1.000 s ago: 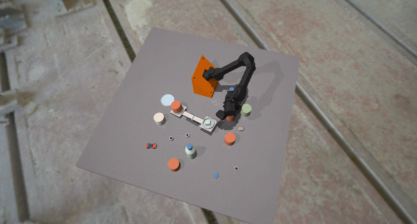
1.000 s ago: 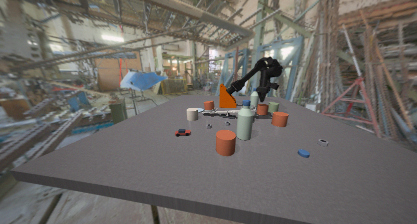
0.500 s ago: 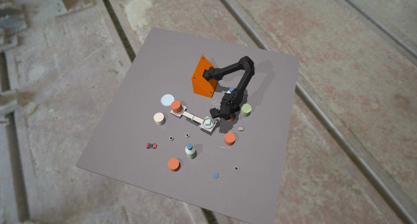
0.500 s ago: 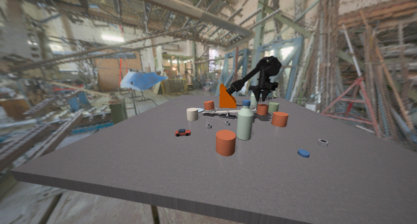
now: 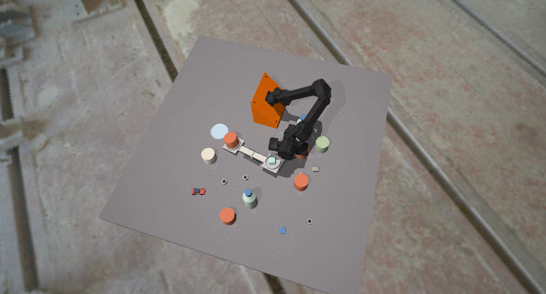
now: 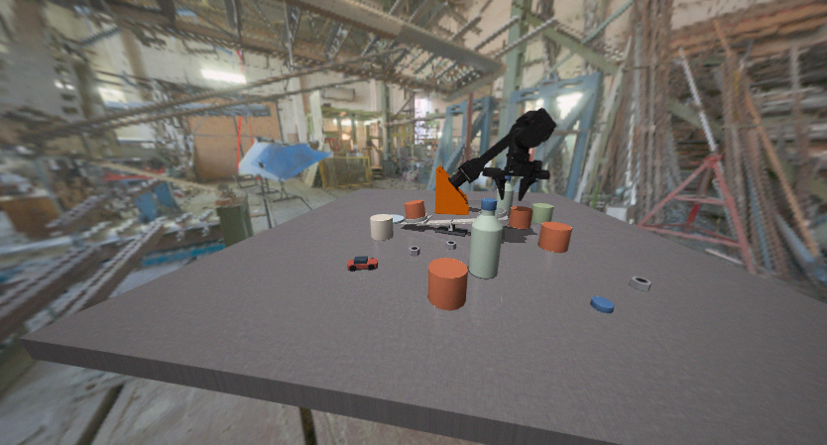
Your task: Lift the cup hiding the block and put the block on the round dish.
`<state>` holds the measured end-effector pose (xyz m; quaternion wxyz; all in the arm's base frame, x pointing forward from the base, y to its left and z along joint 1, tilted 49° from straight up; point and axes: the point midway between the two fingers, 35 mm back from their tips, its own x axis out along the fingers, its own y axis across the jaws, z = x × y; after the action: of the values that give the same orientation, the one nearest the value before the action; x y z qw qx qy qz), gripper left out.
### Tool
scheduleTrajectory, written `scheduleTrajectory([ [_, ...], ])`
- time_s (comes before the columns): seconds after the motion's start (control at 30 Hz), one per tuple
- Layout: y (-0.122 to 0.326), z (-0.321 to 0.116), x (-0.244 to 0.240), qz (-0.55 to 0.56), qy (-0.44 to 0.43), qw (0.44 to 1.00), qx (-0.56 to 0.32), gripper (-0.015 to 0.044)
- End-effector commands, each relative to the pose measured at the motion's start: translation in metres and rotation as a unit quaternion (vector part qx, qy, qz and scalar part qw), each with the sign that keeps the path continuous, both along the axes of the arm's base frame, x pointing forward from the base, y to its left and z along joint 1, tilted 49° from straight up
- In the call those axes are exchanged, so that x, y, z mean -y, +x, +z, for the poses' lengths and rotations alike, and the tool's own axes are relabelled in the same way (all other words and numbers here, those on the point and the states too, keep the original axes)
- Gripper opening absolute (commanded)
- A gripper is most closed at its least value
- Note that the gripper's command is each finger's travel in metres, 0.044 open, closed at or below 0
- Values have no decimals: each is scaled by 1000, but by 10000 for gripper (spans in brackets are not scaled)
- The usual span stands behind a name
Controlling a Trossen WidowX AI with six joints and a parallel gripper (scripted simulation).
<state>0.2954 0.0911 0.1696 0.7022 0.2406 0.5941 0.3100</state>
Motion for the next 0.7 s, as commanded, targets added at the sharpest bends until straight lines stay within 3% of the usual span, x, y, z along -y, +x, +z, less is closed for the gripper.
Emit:
scheduleTrajectory([
  [0.0, 5, -1, 5, -39, 7, 998, -43, 260],
  [0.67, 30, -17, 33, -258, 40, 918, -298, 260],
])
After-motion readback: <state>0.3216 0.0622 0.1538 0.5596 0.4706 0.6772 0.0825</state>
